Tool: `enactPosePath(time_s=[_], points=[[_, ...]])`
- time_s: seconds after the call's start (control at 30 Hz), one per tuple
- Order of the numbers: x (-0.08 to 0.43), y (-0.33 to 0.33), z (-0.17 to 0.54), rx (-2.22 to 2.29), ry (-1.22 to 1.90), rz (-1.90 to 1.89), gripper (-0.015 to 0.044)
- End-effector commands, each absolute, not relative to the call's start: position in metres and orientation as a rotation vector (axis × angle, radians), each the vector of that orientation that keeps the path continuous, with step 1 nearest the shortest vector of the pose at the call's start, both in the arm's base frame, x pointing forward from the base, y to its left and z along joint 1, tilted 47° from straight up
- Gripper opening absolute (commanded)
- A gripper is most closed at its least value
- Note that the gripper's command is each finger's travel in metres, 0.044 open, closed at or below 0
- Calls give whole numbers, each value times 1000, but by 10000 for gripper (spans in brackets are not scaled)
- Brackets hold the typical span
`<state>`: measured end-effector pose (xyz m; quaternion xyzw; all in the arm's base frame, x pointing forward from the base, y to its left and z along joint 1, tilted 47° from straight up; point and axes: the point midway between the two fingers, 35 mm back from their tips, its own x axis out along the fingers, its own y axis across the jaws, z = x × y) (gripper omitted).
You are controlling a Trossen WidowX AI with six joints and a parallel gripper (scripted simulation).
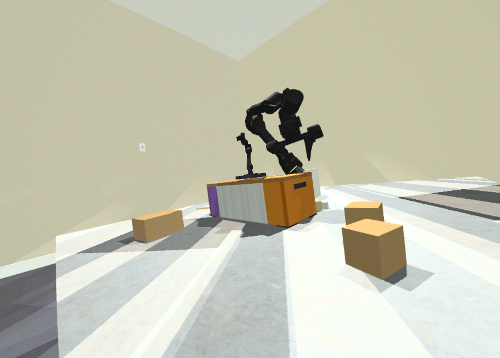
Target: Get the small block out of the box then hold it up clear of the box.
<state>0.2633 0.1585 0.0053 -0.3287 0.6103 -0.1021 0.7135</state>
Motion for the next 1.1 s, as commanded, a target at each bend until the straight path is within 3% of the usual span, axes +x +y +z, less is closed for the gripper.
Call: enactPosePath(time_s=[0.0, 1.07], points=[[257, 164, -7, -1622, 1407, 341, 285], [249, 179, -16, -3022, 1077, 1605, 285]])
